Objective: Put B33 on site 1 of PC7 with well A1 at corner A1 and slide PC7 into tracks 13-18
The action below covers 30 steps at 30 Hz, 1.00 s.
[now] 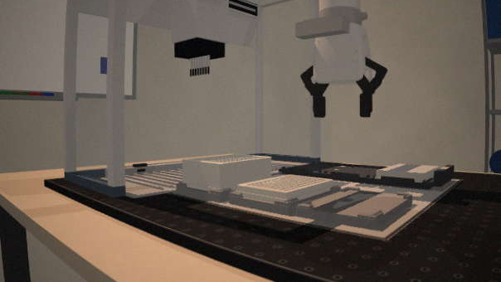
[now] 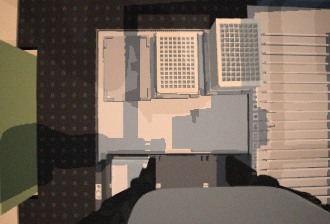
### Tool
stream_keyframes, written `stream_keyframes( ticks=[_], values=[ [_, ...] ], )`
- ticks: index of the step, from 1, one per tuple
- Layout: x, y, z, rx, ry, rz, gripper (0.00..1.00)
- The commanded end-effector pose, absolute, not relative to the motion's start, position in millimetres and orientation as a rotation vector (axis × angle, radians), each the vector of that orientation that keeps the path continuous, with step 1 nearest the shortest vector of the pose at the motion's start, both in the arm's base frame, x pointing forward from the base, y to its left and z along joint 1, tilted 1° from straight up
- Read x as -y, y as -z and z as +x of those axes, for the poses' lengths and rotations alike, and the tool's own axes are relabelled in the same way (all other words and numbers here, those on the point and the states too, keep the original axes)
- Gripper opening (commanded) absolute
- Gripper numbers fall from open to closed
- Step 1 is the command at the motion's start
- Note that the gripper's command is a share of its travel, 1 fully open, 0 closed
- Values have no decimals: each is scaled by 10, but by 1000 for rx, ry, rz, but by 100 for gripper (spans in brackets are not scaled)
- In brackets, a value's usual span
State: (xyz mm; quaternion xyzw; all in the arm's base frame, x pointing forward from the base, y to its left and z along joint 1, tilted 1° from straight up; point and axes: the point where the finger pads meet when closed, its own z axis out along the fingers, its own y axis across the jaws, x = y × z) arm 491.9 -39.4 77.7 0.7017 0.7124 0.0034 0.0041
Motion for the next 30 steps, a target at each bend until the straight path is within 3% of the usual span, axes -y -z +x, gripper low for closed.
stream_keyframes(
  ticks=[1, 30],
  values=[
    [572, -796, 4936, -2228, -15, 2198, 100],
    [1824, -801, 4952, -2226, -10, 2196, 100]
  ],
)
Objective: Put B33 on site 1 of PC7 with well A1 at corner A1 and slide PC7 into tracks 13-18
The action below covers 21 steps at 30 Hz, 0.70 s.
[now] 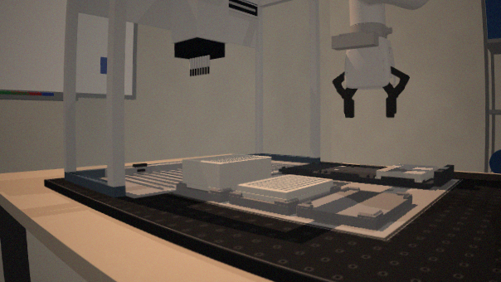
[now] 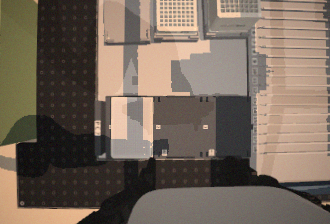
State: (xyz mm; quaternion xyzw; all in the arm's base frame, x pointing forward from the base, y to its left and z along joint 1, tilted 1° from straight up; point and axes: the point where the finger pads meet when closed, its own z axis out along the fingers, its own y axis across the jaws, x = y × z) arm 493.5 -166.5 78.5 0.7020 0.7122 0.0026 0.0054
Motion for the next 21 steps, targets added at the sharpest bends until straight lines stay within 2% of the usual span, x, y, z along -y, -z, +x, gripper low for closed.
stream_keyframes(
  ticks=[1, 10, 21],
  values=[
    [1874, -802, 4953, -2226, -10, 2196, 100],
    [2322, -804, 4959, -2226, -8, 2196, 100],
    [2322, -804, 4959, -2226, -8, 2196, 100]
  ],
)
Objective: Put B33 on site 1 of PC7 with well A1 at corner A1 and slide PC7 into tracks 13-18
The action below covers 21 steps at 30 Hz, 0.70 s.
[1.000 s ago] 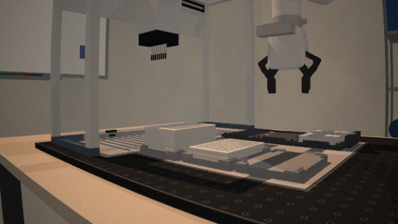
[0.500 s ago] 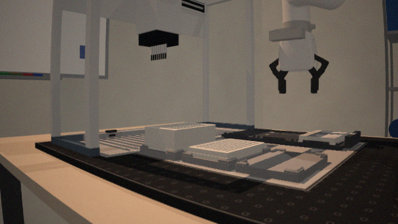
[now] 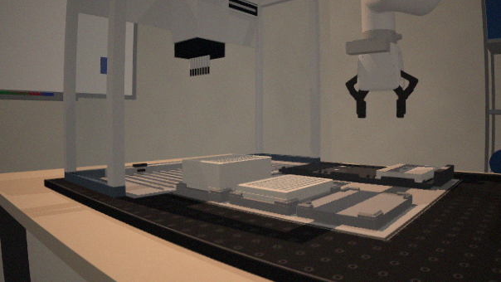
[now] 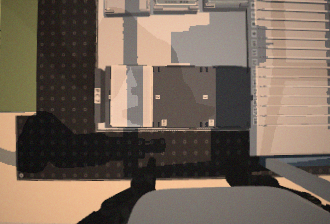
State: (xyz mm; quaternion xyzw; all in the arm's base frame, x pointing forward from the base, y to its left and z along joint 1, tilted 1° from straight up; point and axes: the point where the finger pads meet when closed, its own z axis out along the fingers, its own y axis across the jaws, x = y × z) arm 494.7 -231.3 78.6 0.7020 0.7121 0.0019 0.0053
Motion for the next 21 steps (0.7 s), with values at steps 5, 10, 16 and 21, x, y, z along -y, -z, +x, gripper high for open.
stream_keyframes(
  ticks=[5, 10, 16, 21],
  values=[
    [2323, -754, 4960, -2226, -8, 2196, 100],
    [2323, -704, 4960, -2226, -8, 2196, 100],
    [2323, -604, 4962, -2226, -8, 2196, 100],
    [2324, -521, 4963, -2226, -8, 2196, 100]
  ],
)
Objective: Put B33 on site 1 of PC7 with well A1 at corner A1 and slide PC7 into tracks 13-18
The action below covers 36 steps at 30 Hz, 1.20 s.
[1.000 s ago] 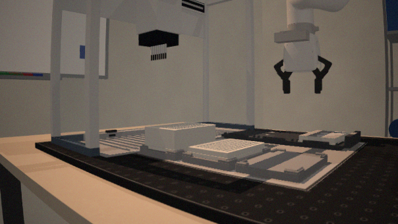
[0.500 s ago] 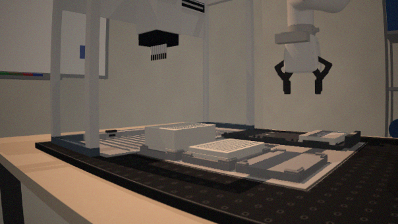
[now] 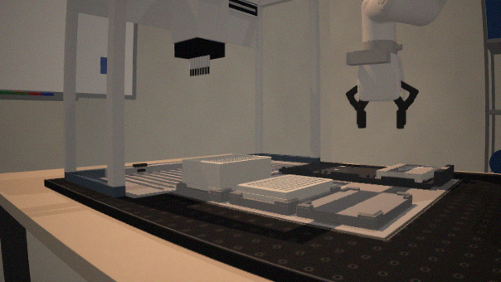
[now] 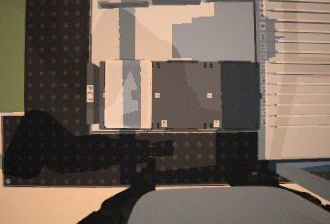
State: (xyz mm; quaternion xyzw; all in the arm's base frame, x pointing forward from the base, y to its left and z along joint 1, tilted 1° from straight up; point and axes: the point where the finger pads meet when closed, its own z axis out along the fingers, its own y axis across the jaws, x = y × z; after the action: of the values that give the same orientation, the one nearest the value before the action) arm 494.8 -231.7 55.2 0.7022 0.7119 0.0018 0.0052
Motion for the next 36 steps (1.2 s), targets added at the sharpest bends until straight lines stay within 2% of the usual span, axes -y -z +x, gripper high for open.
stream_keyframes(
  ticks=[1, 36],
  values=[
    [2324, -504, 4963, -2226, -8, 2196, 100],
    [2326, 14, 4970, -2226, -8, 2196, 100]
  ],
)
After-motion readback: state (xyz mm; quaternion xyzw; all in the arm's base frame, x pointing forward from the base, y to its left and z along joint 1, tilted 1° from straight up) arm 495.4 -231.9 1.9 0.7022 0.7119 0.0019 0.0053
